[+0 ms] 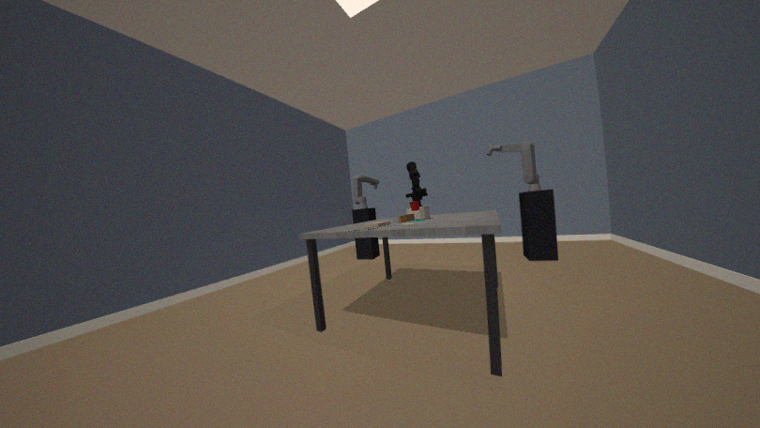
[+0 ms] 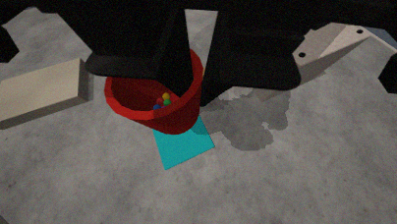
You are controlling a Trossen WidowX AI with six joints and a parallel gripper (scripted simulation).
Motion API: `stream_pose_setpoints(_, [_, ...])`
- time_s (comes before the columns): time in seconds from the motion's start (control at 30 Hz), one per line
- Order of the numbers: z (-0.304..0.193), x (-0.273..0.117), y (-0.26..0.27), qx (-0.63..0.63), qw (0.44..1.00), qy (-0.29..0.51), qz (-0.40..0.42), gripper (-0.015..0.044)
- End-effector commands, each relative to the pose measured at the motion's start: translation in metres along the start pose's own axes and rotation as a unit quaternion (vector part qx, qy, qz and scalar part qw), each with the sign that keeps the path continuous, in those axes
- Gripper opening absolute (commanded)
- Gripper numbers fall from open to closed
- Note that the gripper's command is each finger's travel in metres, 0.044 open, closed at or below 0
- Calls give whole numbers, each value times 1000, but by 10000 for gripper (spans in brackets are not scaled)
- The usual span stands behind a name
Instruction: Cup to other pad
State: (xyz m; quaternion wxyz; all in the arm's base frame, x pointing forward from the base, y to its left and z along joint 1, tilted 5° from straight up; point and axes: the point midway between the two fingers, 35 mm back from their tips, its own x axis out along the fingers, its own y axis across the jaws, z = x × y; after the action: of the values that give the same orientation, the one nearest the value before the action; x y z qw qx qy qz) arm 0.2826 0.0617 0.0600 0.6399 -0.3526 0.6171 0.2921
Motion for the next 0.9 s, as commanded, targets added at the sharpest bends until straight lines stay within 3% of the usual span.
stream_pose_setpoints(0.0, [6,-1,1,3,1000,0,-3,0])
stream_pose_setpoints(0.87, [9,42,1,3,1000,0,-3,0])
